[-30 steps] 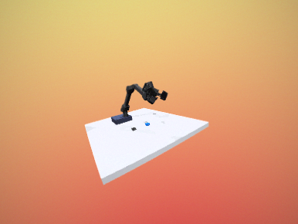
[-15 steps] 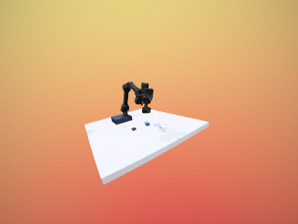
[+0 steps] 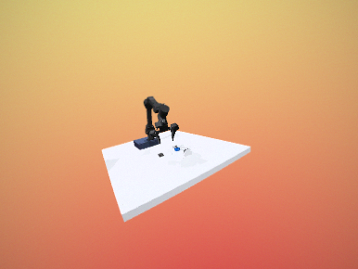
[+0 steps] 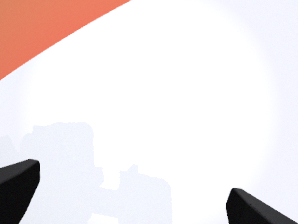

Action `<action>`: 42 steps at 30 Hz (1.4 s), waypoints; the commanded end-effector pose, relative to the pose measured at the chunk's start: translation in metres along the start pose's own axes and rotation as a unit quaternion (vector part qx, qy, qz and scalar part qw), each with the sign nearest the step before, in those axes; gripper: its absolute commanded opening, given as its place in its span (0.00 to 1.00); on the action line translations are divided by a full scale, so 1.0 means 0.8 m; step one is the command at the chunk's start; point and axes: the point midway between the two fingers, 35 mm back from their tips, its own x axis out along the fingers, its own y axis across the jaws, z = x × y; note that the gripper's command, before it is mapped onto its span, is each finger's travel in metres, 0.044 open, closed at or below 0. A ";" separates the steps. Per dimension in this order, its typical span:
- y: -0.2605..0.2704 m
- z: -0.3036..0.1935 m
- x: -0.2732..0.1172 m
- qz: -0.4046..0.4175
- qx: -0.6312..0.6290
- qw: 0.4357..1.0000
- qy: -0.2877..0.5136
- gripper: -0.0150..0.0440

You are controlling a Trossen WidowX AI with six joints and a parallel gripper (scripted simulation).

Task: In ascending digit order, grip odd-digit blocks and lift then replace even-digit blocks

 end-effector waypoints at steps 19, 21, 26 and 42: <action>-0.127 -0.120 -0.088 0.013 -0.353 0.881 0.315 0.93; -0.127 -0.120 -0.088 0.013 -0.353 0.881 0.315 0.93; -0.127 -0.120 -0.088 0.013 -0.353 0.881 0.315 0.93; -0.068 -0.189 -0.125 0.016 -0.351 0.881 0.317 0.93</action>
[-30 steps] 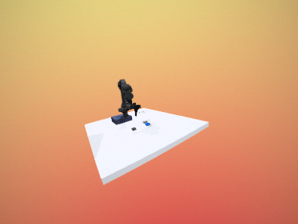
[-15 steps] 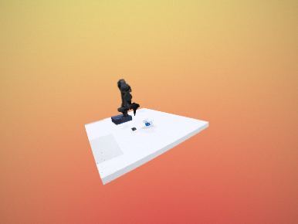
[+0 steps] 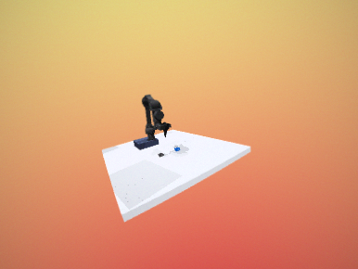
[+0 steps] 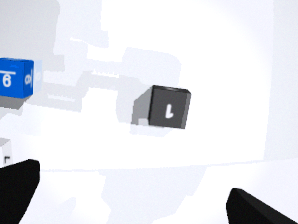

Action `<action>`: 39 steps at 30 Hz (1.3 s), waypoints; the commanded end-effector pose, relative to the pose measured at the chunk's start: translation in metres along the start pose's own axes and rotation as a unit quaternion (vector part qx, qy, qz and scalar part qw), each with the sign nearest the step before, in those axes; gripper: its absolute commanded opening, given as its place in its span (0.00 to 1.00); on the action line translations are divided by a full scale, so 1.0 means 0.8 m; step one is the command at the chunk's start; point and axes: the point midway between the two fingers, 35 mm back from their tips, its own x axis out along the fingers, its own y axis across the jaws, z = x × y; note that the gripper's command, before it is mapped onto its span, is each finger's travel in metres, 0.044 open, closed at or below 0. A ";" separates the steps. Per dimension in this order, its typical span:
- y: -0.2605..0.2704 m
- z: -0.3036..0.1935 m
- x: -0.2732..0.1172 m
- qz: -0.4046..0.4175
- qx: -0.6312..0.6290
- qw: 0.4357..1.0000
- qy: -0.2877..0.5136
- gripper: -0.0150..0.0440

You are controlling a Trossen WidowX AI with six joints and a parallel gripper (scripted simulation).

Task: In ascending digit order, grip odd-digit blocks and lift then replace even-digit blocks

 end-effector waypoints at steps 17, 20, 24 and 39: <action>0.178 -0.097 0.001 0.009 -0.011 1.000 0.004 0.93; 0.178 -0.097 0.001 0.009 -0.011 1.000 0.004 0.93; 0.178 -0.097 0.001 0.009 -0.011 1.000 0.004 0.93; 0.153 0.004 0.000 0.008 -0.012 1.000 0.001 0.93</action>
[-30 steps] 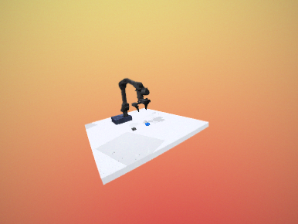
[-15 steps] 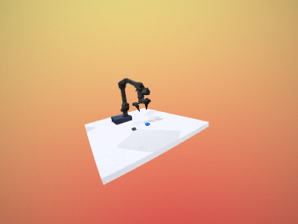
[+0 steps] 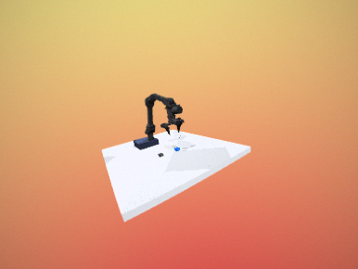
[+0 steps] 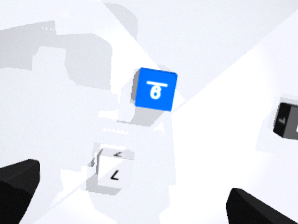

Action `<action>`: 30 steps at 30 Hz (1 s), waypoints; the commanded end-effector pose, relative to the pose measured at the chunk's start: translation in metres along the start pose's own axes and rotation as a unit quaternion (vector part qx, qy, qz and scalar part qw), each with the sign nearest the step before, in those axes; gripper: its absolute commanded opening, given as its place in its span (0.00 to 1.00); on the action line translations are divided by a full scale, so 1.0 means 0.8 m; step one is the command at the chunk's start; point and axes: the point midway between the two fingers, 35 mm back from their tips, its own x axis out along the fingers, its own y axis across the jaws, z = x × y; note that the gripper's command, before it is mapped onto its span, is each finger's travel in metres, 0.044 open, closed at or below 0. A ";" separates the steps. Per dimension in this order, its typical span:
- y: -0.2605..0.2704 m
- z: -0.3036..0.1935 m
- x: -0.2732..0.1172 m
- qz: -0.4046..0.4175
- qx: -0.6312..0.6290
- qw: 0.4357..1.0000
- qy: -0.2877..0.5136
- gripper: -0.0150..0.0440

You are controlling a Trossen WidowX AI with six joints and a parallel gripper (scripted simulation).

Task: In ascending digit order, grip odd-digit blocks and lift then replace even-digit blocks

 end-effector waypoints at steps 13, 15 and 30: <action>-0.009 0.018 0.008 -0.003 -0.001 1.000 0.011 0.93; -0.009 0.018 0.008 -0.003 -0.001 1.000 0.011 0.93; -0.199 0.018 0.005 -0.011 -0.002 1.000 0.011 0.93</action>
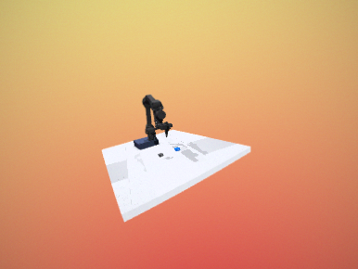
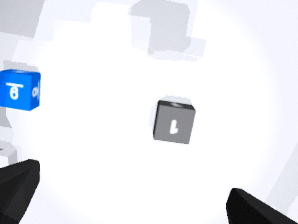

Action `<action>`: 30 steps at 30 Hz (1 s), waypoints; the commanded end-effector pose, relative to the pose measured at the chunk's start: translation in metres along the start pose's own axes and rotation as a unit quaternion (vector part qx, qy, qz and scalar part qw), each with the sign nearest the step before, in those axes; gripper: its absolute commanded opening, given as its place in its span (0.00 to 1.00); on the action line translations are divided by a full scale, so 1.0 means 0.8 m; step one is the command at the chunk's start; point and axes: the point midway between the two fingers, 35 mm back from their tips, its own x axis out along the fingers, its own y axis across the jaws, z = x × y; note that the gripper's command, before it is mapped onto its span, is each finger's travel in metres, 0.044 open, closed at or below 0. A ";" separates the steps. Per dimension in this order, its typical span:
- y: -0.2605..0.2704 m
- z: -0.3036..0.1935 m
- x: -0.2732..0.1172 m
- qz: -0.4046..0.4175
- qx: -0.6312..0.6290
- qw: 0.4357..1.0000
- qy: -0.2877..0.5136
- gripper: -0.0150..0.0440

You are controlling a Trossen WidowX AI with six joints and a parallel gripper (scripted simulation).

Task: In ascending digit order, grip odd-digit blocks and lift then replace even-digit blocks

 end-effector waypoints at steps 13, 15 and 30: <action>-0.048 -0.009 0.101 -0.002 -0.002 1.000 0.005 0.93; -0.048 -0.009 0.104 -0.002 -0.002 1.000 0.005 0.93; -0.048 -0.009 0.127 -0.002 -0.002 1.000 0.005 0.93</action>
